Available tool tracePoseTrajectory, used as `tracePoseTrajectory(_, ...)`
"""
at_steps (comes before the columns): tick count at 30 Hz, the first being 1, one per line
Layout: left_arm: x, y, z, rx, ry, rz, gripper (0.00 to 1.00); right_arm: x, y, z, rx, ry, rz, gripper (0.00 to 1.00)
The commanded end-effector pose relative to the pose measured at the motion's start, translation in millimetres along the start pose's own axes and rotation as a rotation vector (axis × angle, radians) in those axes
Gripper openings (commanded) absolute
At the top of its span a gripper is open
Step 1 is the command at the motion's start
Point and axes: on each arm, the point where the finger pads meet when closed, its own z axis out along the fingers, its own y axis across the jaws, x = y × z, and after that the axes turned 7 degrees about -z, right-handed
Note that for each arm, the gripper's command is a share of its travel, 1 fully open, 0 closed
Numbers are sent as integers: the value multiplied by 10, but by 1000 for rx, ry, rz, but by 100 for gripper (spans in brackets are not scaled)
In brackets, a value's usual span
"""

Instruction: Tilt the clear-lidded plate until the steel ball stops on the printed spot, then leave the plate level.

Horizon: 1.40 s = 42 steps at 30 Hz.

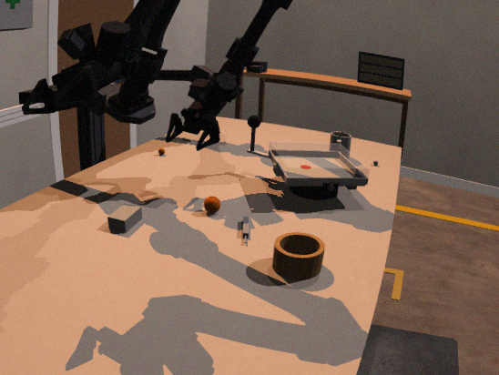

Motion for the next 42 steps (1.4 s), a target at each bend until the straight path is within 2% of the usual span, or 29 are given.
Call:
tracePoseTrajectory(1, -115, 30, 18, -6, -22, 5, 100, -513, 55, 289, 15, -52, -85, 100)
tracePoseTrajectory(3, -115, 30, 18, -6, -22, 5, 100, -513, 55, 289, 15, -52, -85, 100)
tracePoseTrajectory(9, -115, 30, 18, -6, -22, 5, 100, -1262, 98, 558, 37, -88, -201, 100)
tracePoseTrajectory(14, -115, 30, 18, -6, -22, 5, 100, -1942, 121, 653, 59, -115, -300, 100)
tracePoseTrajectory(18, -115, 30, 18, -6, -22, 5, 100, -2460, 137, 642, 77, -135, -374, 100)
tracePoseTrajectory(20, -115, 30, 18, -6, -22, 5, 100, -2460, 137, 642, 77, -135, -374, 100)
tracePoseTrajectory(28, -115, 30, 18, -6, -22, 5, 100, -3277, 175, 486, 108, -163, -492, 100)
tracePoseTrajectory(35, -115, 30, 18, -6, -22, 5, 100, -3665, 203, 349, 125, -175, -550, 100)
tracePoseTrajectory(42, -115, 30, 18, -6, -22, 5, 100, -3769, 213, 304, 129, -178, -566, 100)
